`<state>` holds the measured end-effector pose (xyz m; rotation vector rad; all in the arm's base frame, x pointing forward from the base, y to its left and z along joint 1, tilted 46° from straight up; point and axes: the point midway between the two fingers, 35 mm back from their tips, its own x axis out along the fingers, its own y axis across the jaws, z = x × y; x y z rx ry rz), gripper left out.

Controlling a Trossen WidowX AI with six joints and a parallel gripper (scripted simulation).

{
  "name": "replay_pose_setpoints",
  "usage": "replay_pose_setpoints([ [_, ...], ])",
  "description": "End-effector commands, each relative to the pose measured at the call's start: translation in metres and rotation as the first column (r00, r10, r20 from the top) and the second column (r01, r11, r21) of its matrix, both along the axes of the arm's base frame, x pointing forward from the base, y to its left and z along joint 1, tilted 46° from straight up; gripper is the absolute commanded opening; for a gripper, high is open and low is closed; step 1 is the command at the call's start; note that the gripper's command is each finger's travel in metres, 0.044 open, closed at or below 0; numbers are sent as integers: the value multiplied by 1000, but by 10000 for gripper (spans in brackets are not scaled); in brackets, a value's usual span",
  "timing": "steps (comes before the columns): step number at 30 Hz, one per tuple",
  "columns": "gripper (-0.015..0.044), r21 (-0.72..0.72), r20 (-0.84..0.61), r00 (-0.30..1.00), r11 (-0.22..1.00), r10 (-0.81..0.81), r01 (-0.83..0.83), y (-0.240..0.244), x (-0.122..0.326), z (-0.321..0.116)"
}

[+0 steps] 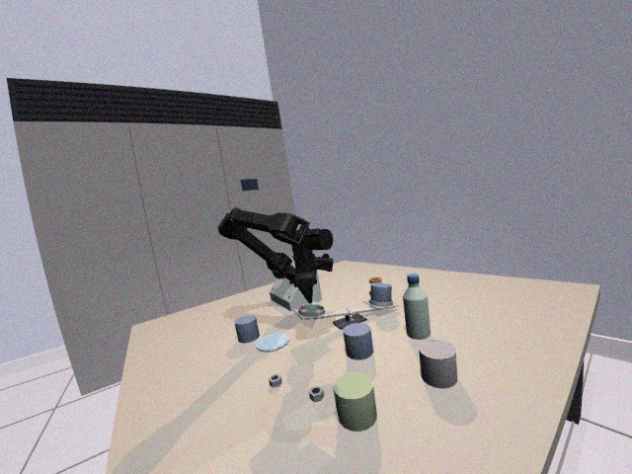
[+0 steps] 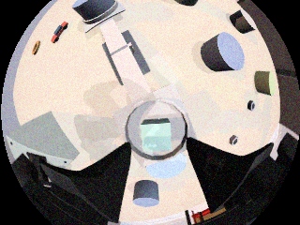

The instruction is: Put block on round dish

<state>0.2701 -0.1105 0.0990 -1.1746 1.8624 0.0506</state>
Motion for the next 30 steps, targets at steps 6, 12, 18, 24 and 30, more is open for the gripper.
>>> replay_pose_setpoints([
  [6,260,-4,-7,1000,1000,1,-1,-11,-3,-10],
  [12,260,-4,-7,1000,1000,1,-1,-18,-5,-17],
  [18,260,-5,-7,1000,1000,1,-1,-23,-6,-22],
  [24,142,-5,-7,1000,1000,1,-1,-23,-6,-22],
  [30,82,-5,-7,1000,1000,1,-1,-23,-6,-22],
])
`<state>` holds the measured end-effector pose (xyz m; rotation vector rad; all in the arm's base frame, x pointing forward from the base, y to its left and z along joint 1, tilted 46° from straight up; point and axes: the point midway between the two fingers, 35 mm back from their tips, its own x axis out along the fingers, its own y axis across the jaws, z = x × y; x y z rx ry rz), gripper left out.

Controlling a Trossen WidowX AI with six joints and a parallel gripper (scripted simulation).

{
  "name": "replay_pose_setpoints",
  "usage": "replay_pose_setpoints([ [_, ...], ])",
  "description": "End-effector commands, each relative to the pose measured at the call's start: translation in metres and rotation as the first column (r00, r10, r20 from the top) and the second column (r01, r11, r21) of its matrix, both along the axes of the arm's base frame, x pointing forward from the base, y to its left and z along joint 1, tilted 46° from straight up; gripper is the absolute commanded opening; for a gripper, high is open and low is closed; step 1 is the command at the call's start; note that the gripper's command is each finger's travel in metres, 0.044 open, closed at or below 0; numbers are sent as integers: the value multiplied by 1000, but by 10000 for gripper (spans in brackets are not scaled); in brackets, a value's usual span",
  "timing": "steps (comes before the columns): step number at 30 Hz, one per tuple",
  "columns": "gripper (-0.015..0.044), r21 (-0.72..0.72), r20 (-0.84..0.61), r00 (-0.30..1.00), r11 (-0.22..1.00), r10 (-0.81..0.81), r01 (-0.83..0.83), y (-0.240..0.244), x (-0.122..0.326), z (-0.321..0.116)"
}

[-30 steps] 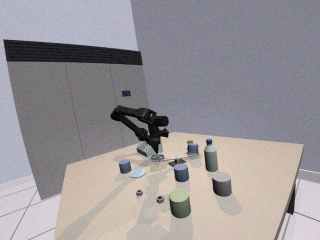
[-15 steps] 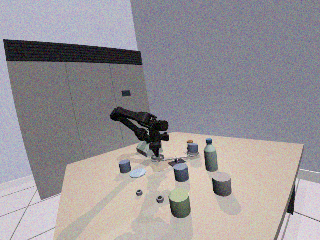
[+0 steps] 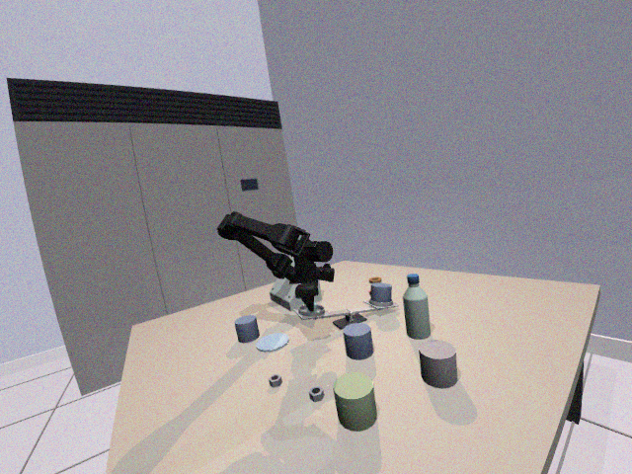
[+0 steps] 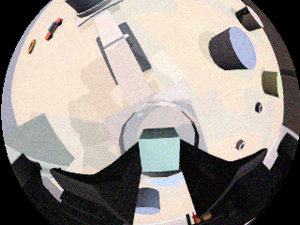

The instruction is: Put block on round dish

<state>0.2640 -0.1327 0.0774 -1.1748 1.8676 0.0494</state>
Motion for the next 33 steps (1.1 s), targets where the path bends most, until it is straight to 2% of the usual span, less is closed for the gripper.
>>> replay_pose_setpoints([
  [1,56,-3,-3,1000,1000,3,-3,0,0,1],
  [3,3,-1,-2,1000,1000,3,-3,5,3,5],
  [4,0,1,-2,1000,1000,4,-4,9,4,9],
  [19,0,2,-4,1000,1000,3,-3,66,14,65],
  [25,0,7,-6,1000,1000,3,-3,61,12,66],
  [33,0,31,-9,1000,1000,2,-2,29,0,70],
])
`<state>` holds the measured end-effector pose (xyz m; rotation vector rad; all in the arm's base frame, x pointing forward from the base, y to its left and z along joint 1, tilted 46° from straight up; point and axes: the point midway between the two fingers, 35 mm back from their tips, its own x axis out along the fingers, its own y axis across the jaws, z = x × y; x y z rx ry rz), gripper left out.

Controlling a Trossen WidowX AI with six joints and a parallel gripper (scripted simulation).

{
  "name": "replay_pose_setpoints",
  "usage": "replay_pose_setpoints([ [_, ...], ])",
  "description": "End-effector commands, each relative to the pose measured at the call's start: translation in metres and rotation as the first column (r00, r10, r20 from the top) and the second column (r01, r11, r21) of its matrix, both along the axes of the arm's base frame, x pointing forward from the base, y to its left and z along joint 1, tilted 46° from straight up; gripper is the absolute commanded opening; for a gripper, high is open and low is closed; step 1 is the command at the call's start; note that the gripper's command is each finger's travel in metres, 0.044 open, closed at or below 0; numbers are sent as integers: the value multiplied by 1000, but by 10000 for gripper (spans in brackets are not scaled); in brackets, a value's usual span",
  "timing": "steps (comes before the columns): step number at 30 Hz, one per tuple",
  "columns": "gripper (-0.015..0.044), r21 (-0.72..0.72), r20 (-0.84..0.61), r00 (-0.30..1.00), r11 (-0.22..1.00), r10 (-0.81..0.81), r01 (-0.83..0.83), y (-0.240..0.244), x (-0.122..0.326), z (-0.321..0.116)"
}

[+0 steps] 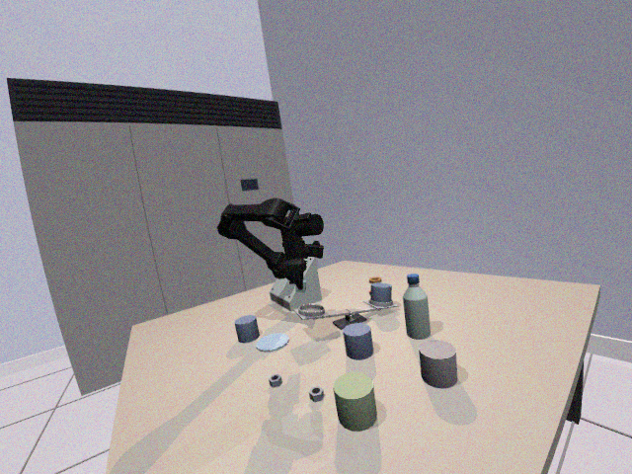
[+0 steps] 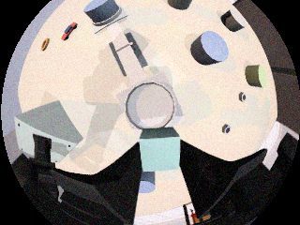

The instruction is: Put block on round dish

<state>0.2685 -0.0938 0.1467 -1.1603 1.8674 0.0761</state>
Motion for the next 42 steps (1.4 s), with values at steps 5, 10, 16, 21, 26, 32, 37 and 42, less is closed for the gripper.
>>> replay_pose_setpoints([
  [5,0,14,3,1000,1000,3,-3,-30,-13,3],
  [10,0,16,7,1000,1000,4,-4,-49,-23,5],
  [16,0,10,10,1000,1000,5,-6,-71,-36,8],
  [21,0,-1,10,1000,1000,6,-6,-88,-49,11],
  [26,0,-16,7,1000,1000,5,-5,-104,-64,14],
  [32,0,-34,2,1000,999,2,-2,-118,-78,17],
  [37,0,-34,2,1000,999,2,-2,-126,-79,9],
  [42,0,-35,2,1000,999,2,-2,-142,-82,-6],
])
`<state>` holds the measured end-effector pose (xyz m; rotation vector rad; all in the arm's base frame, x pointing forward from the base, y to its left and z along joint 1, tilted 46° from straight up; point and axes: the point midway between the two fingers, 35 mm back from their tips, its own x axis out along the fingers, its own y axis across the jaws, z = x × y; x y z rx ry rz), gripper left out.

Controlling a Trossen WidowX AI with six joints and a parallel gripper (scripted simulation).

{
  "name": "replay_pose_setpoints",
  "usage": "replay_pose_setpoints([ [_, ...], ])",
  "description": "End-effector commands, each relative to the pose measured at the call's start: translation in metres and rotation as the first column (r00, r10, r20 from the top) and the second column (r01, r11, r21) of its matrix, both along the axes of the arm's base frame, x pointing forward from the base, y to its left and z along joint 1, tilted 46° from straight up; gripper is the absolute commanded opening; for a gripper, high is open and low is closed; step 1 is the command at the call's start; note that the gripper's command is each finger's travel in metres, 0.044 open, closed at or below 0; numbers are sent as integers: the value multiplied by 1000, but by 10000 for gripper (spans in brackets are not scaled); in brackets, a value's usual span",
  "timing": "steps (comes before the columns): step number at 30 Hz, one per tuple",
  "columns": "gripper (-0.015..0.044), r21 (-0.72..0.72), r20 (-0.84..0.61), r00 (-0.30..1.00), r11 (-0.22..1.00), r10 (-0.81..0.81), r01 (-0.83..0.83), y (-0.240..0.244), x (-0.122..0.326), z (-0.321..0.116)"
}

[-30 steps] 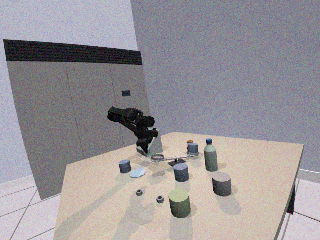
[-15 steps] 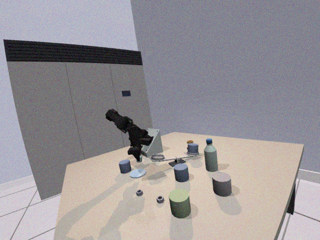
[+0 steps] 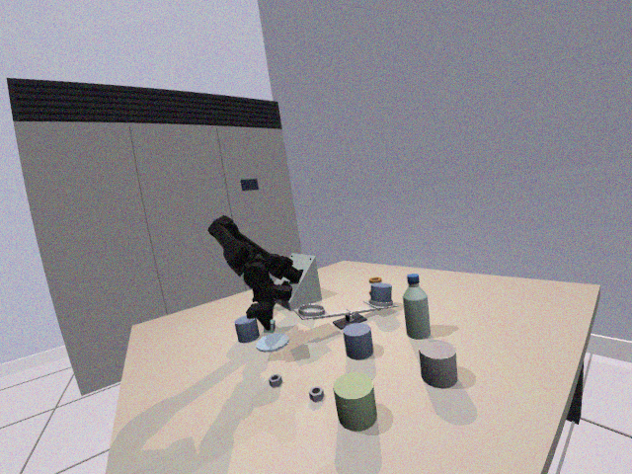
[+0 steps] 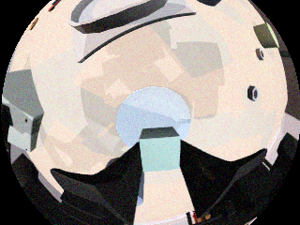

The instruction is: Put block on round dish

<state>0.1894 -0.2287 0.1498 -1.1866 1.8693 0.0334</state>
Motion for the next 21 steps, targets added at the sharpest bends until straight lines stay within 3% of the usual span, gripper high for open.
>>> replay_pose_setpoints([
  [1,0,4,-7,1000,1000,2,-2,-10,-4,-12],
  [20,0,3,-8,1000,1000,2,-2,-27,-8,-28],
  [21,26,-1,-5,1000,1000,-1,1,-24,-7,-24],
])
